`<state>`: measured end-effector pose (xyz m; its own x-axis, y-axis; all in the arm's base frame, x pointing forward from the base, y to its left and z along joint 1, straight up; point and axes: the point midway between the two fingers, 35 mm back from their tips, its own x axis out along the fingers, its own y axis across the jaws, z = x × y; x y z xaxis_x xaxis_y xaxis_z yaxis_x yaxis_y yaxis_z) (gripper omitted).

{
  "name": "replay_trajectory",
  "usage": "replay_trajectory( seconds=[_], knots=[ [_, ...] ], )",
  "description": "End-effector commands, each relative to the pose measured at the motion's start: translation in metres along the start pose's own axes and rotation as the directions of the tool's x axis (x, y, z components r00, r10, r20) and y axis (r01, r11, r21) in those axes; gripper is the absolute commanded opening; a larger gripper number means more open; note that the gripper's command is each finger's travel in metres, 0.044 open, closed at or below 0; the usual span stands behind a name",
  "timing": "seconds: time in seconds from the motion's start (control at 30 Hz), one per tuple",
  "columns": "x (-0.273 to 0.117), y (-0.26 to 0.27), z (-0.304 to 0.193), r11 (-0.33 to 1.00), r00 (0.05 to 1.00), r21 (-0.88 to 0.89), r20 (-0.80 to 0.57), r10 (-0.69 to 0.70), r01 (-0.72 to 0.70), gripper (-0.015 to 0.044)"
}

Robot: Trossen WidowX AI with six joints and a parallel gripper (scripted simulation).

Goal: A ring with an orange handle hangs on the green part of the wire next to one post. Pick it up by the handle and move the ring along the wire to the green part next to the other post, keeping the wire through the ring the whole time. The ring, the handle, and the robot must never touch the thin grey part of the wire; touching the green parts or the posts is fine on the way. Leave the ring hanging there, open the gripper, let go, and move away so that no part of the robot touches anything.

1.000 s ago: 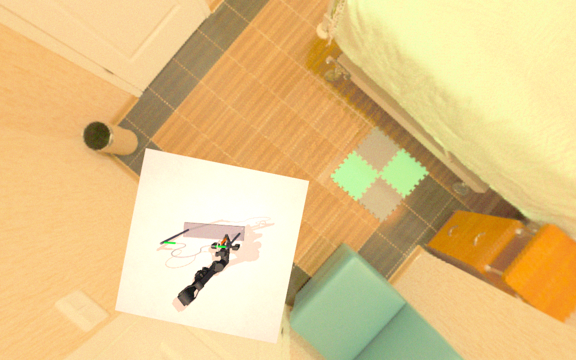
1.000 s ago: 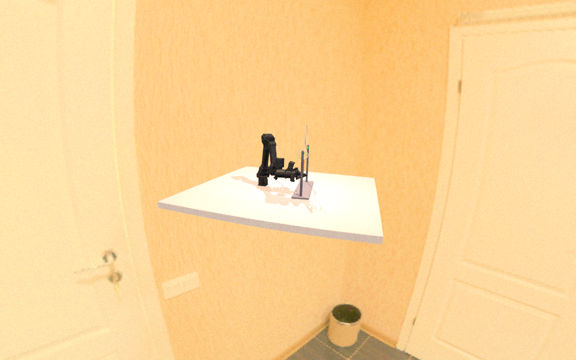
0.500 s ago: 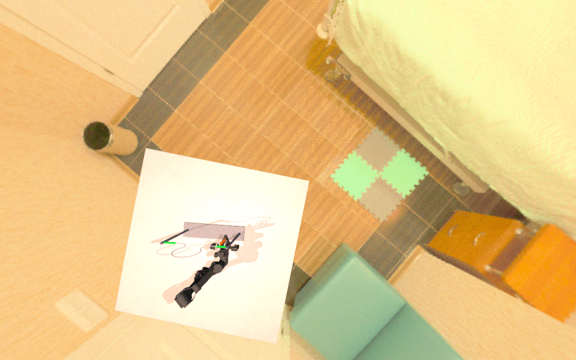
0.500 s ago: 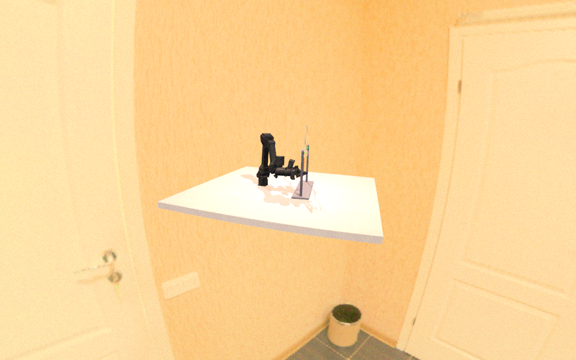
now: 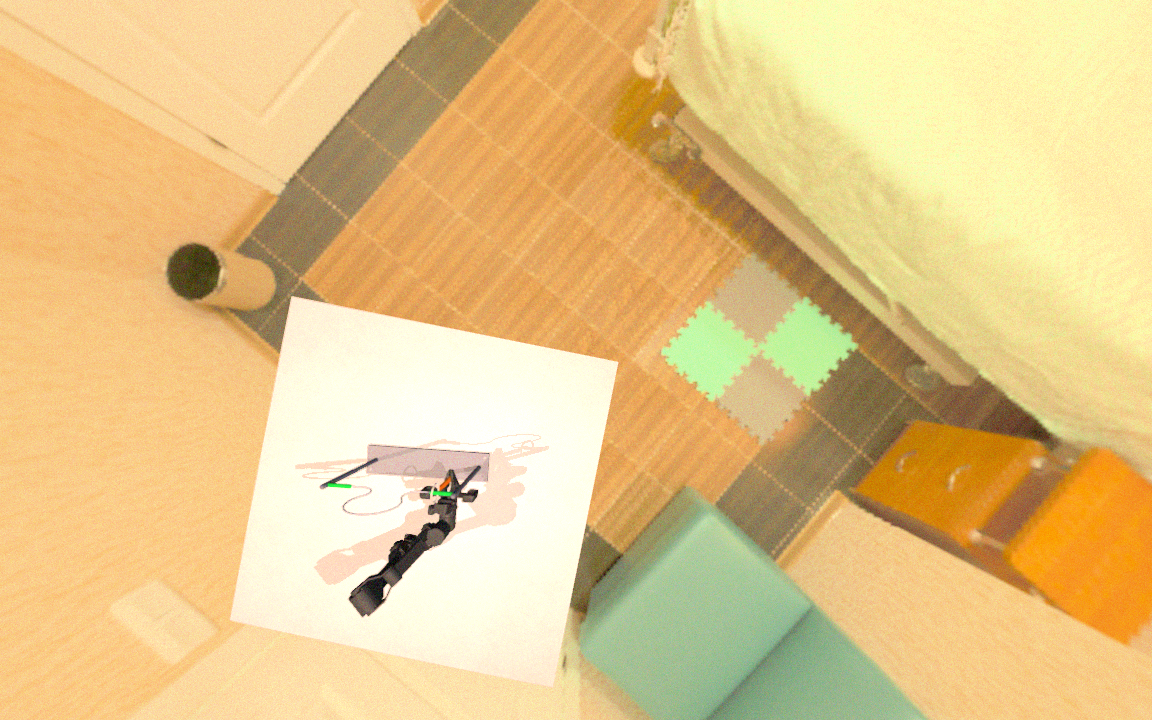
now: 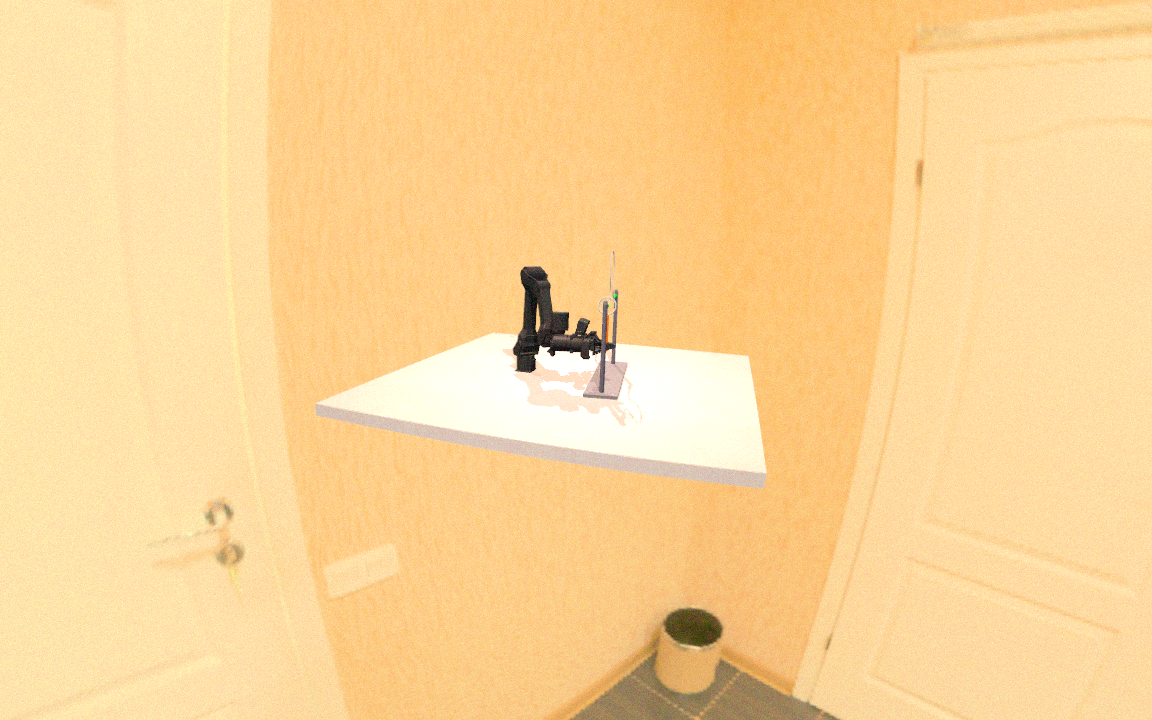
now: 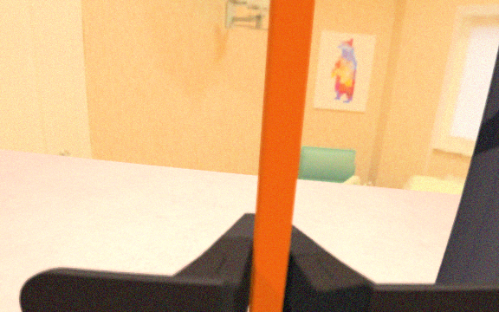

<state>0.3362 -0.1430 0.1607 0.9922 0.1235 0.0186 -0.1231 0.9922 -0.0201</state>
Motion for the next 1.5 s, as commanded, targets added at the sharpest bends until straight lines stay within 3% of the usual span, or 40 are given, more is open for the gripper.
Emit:
replay_trajectory(
  seconds=[0.0, 0.87, 1.47],
  knots=[
    [0.000, 0.004, 0.000, 1.000, 1.000, 0.004, -0.001, -0.001, 0.001, -0.0150],
    [0.000, 0.034, 0.000, 0.999, 1.000, 0.039, -0.002, -0.002, 0.002, -0.0150],
    [0.001, 0.076, 0.004, 0.974, 1.000, 0.227, -0.003, -0.002, 0.003, -0.0150]
  ],
)
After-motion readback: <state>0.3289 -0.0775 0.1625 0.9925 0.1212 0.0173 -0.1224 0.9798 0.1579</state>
